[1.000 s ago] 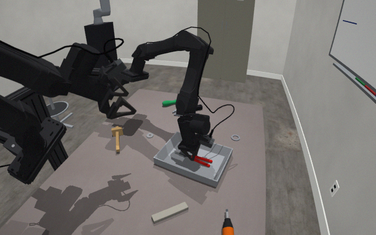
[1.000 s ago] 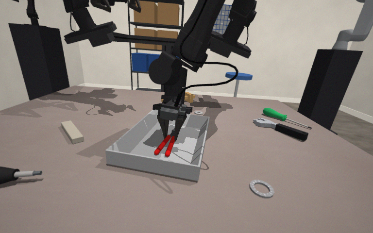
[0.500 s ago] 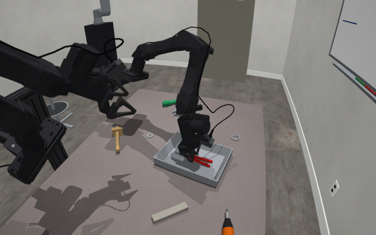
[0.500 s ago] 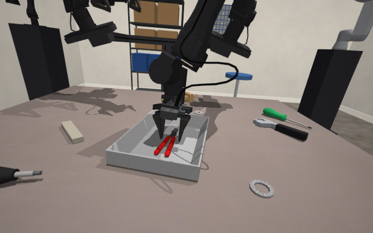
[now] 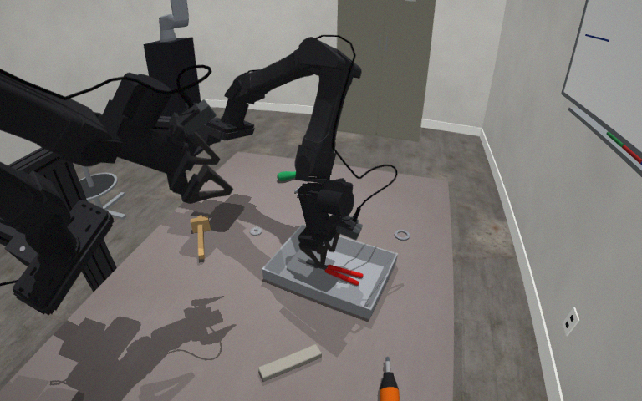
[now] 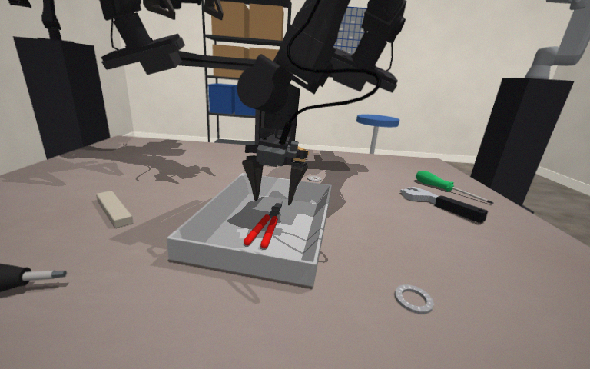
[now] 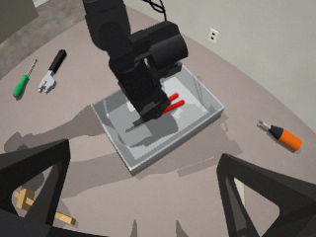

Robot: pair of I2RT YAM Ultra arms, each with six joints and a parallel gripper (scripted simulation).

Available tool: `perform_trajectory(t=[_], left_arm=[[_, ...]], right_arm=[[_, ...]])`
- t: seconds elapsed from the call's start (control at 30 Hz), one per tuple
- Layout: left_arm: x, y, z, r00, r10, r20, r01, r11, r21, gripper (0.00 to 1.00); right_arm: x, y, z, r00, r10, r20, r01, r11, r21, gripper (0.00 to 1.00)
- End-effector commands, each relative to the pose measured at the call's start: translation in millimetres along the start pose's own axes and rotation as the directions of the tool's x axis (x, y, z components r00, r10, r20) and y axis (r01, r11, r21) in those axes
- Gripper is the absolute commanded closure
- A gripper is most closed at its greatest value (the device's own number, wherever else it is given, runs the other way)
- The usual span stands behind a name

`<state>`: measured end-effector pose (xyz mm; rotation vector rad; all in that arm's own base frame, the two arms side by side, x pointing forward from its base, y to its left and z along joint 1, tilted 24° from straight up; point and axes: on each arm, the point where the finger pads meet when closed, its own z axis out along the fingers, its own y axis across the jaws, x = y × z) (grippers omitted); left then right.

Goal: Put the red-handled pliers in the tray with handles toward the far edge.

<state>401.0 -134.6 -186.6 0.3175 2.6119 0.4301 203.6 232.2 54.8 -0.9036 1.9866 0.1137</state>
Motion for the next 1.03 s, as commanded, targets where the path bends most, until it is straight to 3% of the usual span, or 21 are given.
perform_trajectory(t=[0.0,0.13,0.33,1.0], left_arm=[[-9,-4,-32,1.000,-0.005,0.029,0.005,1.000,-0.003,0.35],[-10,-3,-57,0.999,-0.011,0.034,0.011,1.000,0.000,0.35],[-23,-6,-51,0.998,-0.028,0.055,0.027,1.000,0.016,0.35],[-23,-6,-51,0.998,-0.028,0.055,0.027,1.000,0.016,0.35]], right_arm=[[-4,3,0,1.000,0.003,0.014,-0.003,1.000,-0.001,0.00],[-4,3,0,1.000,0.003,0.014,-0.003,1.000,-0.001,0.00],[-4,3,0,1.000,0.003,0.014,-0.003,1.000,-0.001,0.00],[-4,3,0,1.000,0.003,0.014,-0.003,1.000,-0.001,0.00]])
